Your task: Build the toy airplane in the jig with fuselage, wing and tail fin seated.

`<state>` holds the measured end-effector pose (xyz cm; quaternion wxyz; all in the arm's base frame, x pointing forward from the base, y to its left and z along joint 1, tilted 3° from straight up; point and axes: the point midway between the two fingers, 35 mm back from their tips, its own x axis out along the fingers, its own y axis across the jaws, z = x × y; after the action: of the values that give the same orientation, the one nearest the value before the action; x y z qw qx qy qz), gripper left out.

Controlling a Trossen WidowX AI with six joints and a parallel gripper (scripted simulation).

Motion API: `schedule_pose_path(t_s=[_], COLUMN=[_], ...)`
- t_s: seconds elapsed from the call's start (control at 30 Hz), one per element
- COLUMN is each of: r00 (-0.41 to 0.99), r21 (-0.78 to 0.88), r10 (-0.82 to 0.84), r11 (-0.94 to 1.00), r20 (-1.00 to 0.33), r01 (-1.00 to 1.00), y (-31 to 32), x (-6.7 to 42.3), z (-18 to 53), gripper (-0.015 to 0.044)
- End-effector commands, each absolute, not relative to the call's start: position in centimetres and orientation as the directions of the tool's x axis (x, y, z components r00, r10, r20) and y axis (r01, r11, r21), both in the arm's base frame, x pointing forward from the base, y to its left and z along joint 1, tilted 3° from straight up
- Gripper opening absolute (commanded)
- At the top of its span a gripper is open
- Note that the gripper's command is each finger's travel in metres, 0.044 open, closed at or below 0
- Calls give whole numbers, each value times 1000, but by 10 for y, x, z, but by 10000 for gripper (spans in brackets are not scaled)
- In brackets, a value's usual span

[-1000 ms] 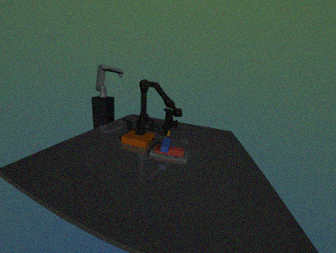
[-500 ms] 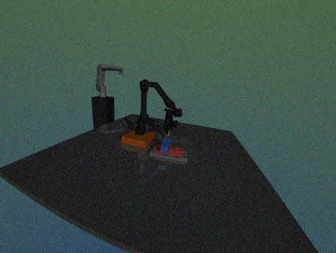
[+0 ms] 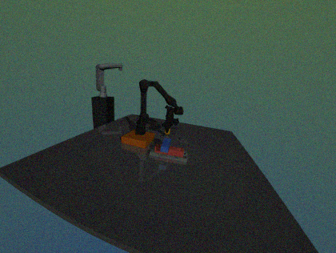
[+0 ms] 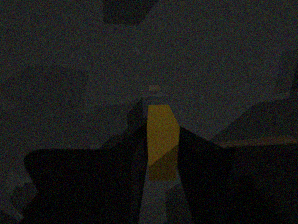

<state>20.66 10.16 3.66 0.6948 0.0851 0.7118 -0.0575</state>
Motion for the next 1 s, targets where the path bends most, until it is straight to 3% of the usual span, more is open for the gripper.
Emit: schedule_pose_path(t_s=[0.0,0.97], r00=[-8,3], r21=[48,52], r10=[50,52], r11=[978,980], r20=[-999,-999], r01=[202,193], y=[103,97], x=[210,206], z=[52,143], gripper=[0,0])
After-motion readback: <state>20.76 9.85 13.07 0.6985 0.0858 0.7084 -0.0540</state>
